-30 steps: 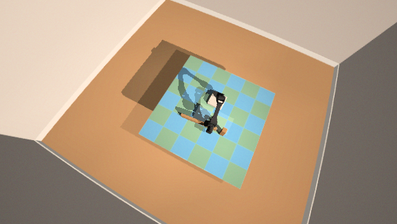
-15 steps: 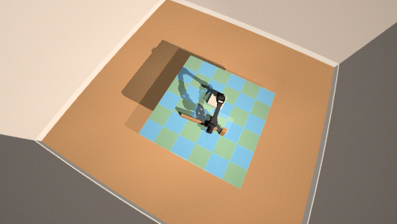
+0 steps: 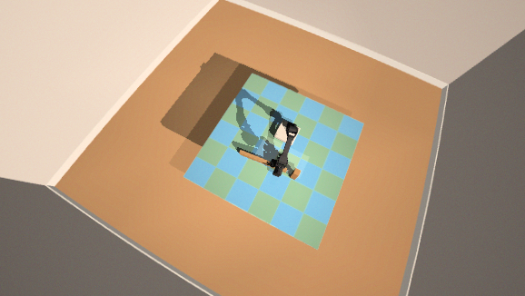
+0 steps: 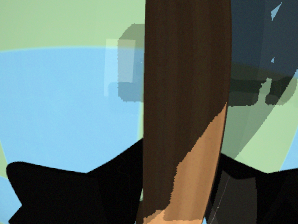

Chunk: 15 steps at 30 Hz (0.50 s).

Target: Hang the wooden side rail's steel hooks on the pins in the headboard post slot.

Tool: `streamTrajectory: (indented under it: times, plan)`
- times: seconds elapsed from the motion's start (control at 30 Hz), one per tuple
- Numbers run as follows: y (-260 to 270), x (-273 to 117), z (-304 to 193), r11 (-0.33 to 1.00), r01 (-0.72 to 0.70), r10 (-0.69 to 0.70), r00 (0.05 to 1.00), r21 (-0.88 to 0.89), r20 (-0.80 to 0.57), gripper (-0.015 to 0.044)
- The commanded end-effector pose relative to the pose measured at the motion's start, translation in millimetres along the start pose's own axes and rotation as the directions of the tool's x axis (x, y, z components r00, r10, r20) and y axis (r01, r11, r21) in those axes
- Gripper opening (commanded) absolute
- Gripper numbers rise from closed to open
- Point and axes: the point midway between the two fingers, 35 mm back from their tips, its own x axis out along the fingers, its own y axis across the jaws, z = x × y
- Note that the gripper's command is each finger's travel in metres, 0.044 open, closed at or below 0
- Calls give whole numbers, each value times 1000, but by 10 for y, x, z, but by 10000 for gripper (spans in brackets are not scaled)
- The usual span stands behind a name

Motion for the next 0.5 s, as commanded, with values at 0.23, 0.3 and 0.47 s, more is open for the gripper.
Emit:
streamTrajectory:
  times: [0.23, 0.3, 0.47]
  plan:
    - [28, -62, -19, 1000, -14, 14, 1000, 4, -3, 0]
    - [31, -60, -21, 1000, -14, 14, 1000, 4, -3, 0]
    - [37, -55, -26, 1000, -14, 14, 1000, 4, -3, 0]
